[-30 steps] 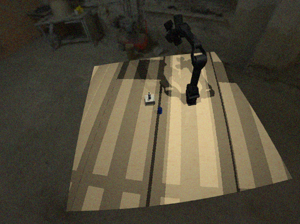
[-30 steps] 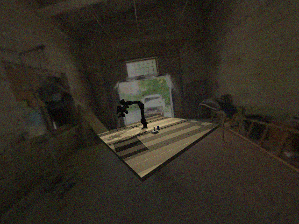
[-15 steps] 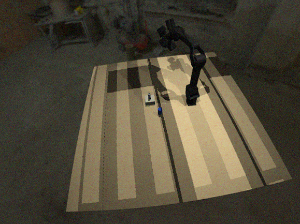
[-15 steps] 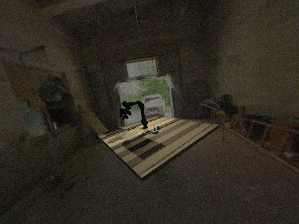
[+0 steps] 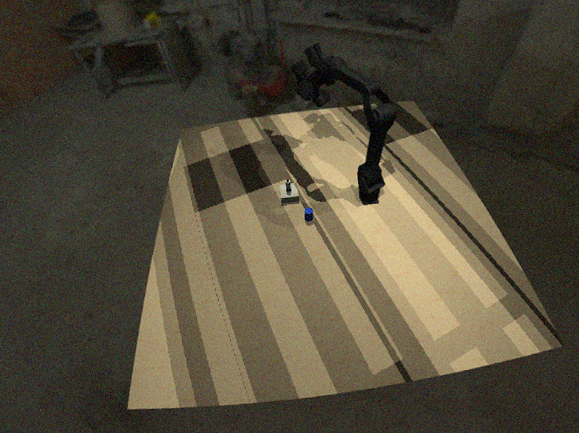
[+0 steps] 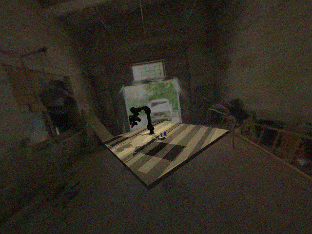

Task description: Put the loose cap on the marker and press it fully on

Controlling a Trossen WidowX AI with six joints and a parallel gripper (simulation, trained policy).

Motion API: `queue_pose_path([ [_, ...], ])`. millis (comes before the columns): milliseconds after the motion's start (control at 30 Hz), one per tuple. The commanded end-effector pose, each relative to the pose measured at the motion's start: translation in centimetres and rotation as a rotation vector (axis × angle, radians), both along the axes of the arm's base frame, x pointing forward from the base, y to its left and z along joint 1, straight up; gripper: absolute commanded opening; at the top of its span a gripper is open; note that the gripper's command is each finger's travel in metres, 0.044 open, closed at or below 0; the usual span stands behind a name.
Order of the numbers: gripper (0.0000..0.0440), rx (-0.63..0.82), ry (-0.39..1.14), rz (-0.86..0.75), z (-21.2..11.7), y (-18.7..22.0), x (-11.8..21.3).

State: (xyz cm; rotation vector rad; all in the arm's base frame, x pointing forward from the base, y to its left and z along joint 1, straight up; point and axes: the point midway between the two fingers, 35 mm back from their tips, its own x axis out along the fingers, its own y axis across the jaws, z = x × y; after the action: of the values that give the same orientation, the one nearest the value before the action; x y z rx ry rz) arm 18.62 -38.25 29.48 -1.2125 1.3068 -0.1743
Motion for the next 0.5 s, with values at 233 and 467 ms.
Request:
queue_pose_path([
  [233,0.0307,0.081,0.023,0.035,-2.4,2.1,3.2],
  [467,0.0308,0.126,0.036,0.057,-3.6,3.7,5.1],
])
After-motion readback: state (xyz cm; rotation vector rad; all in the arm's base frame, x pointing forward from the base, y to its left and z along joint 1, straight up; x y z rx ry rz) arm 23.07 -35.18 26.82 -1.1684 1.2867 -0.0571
